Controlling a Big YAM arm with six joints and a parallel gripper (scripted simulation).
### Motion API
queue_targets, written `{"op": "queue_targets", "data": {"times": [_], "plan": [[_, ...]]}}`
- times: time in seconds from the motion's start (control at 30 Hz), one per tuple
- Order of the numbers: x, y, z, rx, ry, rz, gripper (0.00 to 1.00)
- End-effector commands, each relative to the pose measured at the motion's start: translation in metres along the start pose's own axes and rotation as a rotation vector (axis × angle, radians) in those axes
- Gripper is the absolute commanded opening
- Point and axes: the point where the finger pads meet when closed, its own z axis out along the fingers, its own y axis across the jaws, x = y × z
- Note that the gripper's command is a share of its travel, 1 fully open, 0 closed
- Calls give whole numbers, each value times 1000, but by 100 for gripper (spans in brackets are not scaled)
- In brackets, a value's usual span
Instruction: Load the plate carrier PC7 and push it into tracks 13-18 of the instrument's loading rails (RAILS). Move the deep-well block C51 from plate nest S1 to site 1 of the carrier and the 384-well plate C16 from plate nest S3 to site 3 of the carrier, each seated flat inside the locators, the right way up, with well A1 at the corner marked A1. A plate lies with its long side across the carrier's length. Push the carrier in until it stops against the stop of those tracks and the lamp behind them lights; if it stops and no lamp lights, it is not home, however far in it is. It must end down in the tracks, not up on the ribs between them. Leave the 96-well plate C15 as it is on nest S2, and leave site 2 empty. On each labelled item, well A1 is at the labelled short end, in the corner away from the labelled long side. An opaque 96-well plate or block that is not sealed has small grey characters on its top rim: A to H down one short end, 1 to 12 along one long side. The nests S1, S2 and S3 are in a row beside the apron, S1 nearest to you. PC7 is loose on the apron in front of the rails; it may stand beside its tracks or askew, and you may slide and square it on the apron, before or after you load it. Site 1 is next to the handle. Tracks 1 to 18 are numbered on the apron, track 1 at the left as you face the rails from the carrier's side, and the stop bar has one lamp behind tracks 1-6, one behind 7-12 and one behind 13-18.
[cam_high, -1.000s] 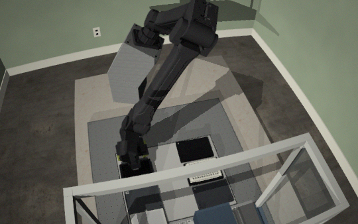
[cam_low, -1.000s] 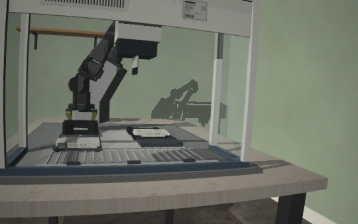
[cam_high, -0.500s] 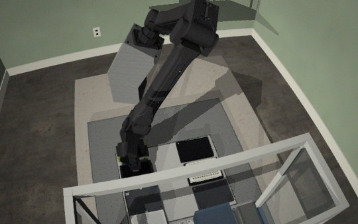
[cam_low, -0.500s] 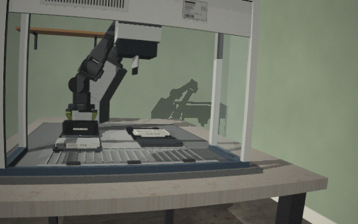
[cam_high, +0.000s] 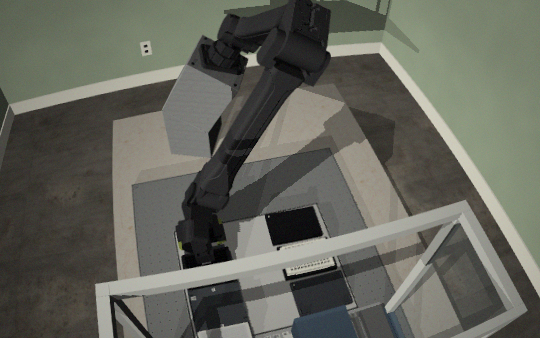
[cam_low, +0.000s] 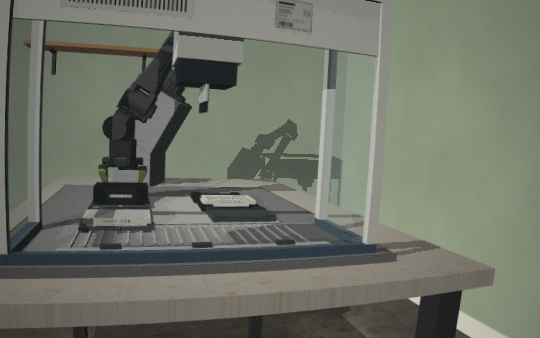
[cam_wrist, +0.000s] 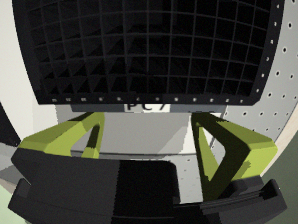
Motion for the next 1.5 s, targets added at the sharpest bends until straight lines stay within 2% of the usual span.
{"op": "queue_targets", "data": {"times": [0.0,0.4,0.43,0.5,0.77,1.47], "plan": [[-42,7,-13,11,-61,-42,80],[-52,8,-14,11,-60,-43,80],[-56,5,-16,14,-74,-48,80],[-54,6,-14,10,-58,-41,80],[-57,5,-8,8,-46,-36,80],[-74,5,-6,7,-42,-26,80]]}}
